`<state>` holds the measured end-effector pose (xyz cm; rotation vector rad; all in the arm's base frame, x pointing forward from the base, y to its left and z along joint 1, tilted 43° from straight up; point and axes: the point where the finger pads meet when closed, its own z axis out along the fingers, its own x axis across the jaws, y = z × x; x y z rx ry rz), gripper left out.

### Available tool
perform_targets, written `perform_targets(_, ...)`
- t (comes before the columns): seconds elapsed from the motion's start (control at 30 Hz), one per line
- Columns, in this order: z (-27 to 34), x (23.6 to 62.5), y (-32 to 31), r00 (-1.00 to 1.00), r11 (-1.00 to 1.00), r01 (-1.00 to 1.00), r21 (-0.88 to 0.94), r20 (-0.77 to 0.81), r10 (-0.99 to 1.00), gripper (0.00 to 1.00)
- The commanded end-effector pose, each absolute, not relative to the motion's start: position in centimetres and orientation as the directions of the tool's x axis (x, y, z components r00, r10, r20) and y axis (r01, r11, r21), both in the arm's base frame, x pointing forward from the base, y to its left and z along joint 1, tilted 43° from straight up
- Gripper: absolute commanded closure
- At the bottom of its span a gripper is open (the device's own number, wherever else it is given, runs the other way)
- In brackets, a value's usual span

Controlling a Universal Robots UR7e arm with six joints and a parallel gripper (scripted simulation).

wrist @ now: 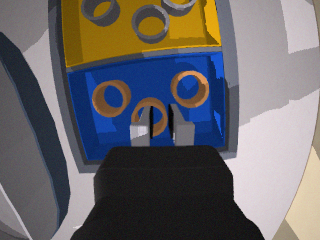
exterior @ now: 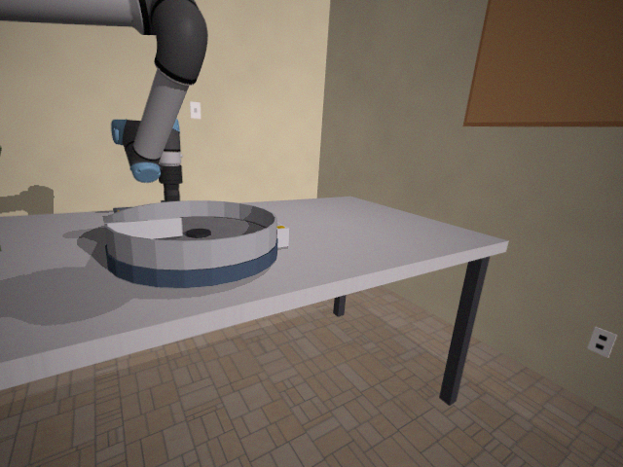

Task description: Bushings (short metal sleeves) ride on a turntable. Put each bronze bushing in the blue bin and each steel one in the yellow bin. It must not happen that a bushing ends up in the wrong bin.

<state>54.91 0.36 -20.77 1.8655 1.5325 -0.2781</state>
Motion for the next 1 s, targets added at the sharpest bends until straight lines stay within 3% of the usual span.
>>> perform_targets(0.0, -20.72, 54.94, 0.41, 0.278, -0.058, 0.925, 0.375, -0.566, 0.776, 0.58)
perform_targets(0.97, -20.10, 54.67, 1.10, 0.278, -0.058, 0.925, 0.375, -0.566, 0.776, 0.58)
